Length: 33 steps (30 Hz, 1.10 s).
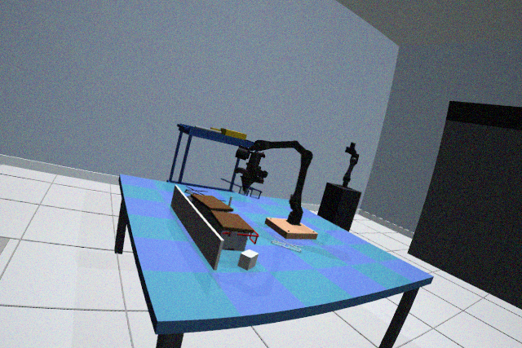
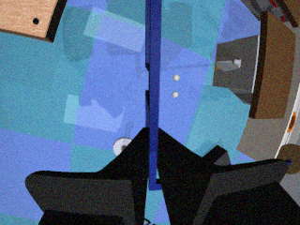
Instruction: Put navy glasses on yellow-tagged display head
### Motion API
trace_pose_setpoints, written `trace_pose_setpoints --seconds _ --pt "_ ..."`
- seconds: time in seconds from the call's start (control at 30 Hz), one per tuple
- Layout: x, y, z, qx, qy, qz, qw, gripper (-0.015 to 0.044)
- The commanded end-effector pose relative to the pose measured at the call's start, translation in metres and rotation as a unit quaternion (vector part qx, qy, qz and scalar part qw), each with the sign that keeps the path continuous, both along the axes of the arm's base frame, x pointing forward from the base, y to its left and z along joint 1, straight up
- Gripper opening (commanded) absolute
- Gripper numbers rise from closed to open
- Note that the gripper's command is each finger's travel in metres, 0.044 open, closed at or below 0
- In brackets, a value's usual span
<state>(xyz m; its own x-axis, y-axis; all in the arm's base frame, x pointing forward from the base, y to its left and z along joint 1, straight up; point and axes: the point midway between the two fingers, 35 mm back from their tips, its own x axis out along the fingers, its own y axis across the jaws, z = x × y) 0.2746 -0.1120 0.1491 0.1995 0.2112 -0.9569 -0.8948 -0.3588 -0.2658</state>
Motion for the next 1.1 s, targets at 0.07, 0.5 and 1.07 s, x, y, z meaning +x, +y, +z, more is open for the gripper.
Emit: trace_pose_setpoints --seconds 0.07,0.5,1.07 --pt "-0.003 0.018 -0.009 -0.026 0.042 -0.02 0.999 0.0" --pt "-0.011 0.053 -0.021 -0.1 0.095 -0.061 0.988 0.0" --pt "-0.009 0.051 -0.036 -0.089 0.087 -0.062 0.99 0.0"
